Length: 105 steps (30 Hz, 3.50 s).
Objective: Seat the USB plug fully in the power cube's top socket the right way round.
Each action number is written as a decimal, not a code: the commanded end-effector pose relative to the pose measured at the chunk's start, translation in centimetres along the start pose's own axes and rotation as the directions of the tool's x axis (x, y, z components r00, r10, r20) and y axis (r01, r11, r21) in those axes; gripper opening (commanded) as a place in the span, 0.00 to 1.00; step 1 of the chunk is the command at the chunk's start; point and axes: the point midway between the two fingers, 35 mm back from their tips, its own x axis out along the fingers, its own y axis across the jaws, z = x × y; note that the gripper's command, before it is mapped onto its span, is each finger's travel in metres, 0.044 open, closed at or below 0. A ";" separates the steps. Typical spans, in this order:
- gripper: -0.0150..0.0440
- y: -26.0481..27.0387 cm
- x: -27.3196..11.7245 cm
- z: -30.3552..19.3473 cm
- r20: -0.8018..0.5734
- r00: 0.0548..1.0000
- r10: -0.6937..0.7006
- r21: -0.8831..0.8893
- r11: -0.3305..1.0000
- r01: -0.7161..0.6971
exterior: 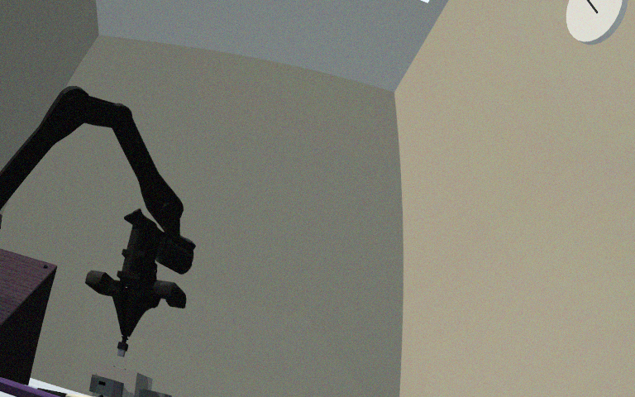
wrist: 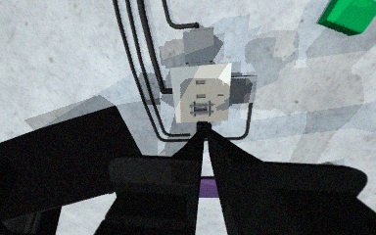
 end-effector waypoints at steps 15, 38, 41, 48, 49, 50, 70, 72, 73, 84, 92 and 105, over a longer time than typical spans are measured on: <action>0.25 0.0 0.0 0.0 0.002 1.000 -0.001 -0.058 0.998 0.001; 0.25 0.0 0.3 0.2 0.016 1.000 0.001 -0.064 0.998 0.000; 0.25 0.0 0.3 0.2 0.018 1.000 0.001 -0.065 0.998 0.000; 0.25 0.0 0.4 0.2 0.023 1.000 0.001 -0.067 0.998 0.000; 0.25 0.0 0.4 0.2 0.023 1.000 0.001 -0.067 0.998 0.000; 0.25 0.0 0.4 0.2 0.024 1.000 0.001 -0.067 0.998 0.000; 0.25 0.0 0.7 0.3 0.036 0.999 0.003 -0.072 0.997 0.000; 0.25 0.0 0.7 0.3 0.037 0.999 0.003 -0.073 0.997 0.000; 0.25 0.0 0.7 0.3 0.038 0.999 0.003 -0.073 0.997 0.000; 0.25 0.1 0.8 0.4 0.045 0.999 0.003 -0.076 0.997 0.000; 0.25 0.1 0.9 0.5 0.050 0.999 0.004 -0.078 0.997 0.000; 0.25 0.1 1.1 0.5 0.058 0.998 0.005 -0.082 0.997 0.000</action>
